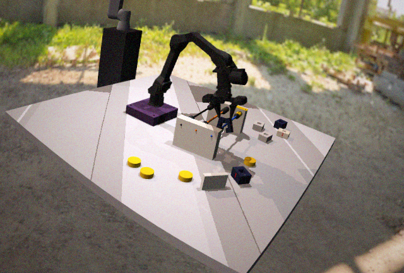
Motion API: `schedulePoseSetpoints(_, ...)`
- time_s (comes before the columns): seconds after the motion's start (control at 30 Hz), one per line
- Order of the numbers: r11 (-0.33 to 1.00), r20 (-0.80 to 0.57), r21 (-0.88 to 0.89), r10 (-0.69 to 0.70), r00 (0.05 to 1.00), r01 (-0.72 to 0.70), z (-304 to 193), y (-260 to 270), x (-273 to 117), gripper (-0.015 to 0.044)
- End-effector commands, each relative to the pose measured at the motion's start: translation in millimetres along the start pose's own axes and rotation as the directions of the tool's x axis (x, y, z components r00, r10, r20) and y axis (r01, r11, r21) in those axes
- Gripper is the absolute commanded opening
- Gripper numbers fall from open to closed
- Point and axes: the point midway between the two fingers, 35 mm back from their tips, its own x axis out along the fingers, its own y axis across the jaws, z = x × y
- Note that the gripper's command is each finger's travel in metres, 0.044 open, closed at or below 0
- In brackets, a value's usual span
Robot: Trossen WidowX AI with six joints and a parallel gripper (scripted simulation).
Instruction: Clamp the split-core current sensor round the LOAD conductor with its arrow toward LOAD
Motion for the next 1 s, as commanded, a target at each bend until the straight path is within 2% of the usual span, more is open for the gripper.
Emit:
schedulePoseSetpoints(0.0, 1.000, 0.000, 0.000, -0.003, 1.000, 0.003, 0, 1, -1, 0.0000)
schedulePoseSetpoints(0.77, 0.975, -0.001, -0.004, -0.223, 0.975, 0.223, 0, 15, 5, 0.0000)
schedulePoseSetpoints(0.97, 0.982, -0.006, -0.008, -0.191, 0.982, 0.191, -1, 12, 6, 0.0157)
